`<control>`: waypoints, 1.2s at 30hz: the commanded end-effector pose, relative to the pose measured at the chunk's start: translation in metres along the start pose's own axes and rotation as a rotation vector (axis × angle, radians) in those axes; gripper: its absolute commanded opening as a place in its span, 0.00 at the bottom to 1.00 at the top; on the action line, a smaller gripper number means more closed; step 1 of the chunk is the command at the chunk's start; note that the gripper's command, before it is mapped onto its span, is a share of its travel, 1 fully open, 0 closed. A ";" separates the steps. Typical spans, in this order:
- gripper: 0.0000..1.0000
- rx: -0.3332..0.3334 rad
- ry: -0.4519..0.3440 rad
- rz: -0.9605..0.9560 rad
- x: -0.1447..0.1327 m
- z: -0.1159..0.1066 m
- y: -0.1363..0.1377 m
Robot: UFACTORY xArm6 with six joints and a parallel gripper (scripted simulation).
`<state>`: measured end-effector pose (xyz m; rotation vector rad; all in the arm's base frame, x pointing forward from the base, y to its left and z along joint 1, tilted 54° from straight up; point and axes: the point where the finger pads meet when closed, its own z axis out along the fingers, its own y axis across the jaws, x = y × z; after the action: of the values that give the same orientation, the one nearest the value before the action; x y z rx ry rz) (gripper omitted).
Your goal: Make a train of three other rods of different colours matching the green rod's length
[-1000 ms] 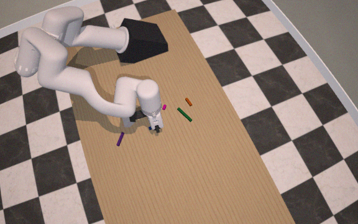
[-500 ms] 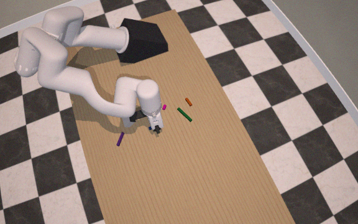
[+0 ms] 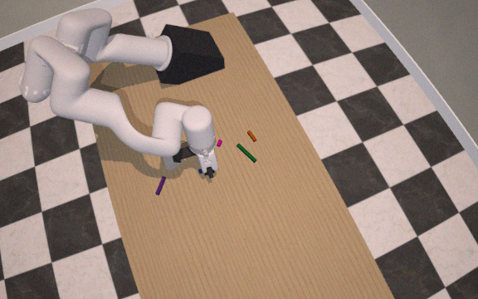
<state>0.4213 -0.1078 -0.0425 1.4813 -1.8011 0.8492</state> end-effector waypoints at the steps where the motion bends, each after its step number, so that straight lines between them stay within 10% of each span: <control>1: 0.24 0.003 -0.002 0.001 0.000 -0.009 -0.001; 27: 0.24 0.003 -0.002 0.001 0.000 -0.089 -0.001; 28: 1.00 0.003 -0.002 0.001 0.000 -0.089 -0.001; 36: 1.00 0.003 -0.002 0.001 0.000 -0.089 -0.001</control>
<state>0.4282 -0.0368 0.0085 1.4813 -1.8007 0.8496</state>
